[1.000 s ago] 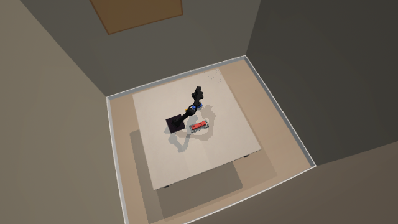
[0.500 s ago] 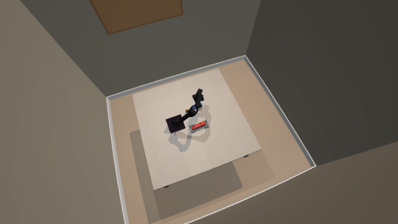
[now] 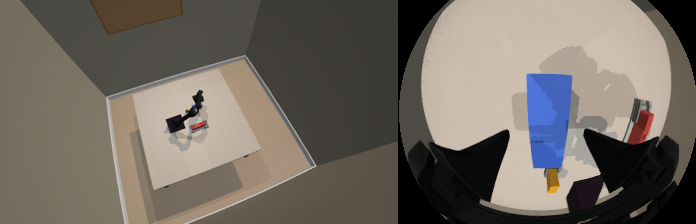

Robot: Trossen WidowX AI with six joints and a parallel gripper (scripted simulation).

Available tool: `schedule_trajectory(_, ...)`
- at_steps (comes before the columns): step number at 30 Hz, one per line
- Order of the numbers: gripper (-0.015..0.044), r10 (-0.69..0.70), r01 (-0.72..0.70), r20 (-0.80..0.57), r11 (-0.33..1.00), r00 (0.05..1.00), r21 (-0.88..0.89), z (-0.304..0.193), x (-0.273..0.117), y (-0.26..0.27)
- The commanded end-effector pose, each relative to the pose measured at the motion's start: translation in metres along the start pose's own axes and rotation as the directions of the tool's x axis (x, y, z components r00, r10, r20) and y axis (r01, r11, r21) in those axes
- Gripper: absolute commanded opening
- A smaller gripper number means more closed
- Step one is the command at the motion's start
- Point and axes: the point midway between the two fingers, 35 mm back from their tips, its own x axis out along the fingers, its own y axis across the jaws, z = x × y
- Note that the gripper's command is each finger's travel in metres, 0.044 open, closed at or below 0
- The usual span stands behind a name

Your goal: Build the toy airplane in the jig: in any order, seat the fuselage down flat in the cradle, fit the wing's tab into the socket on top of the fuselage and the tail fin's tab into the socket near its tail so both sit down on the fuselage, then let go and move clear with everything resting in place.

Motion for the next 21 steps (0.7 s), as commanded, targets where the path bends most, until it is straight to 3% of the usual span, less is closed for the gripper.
schedule_trajectory(1, 0.044, -0.005, 0.005, 0.0, 1.0, 1.0, -0.007, -0.001, 0.007, -0.001)
schedule_trajectory(16, 0.044, -0.006, 0.006, 0.0, 1.0, 1.0, -0.007, -0.002, 0.029, -0.001)
schedule_trajectory(21, 0.0309, -0.006, 0.006, 0.0, 1.0, 1.0, -0.007, -0.002, 0.029, -0.001)
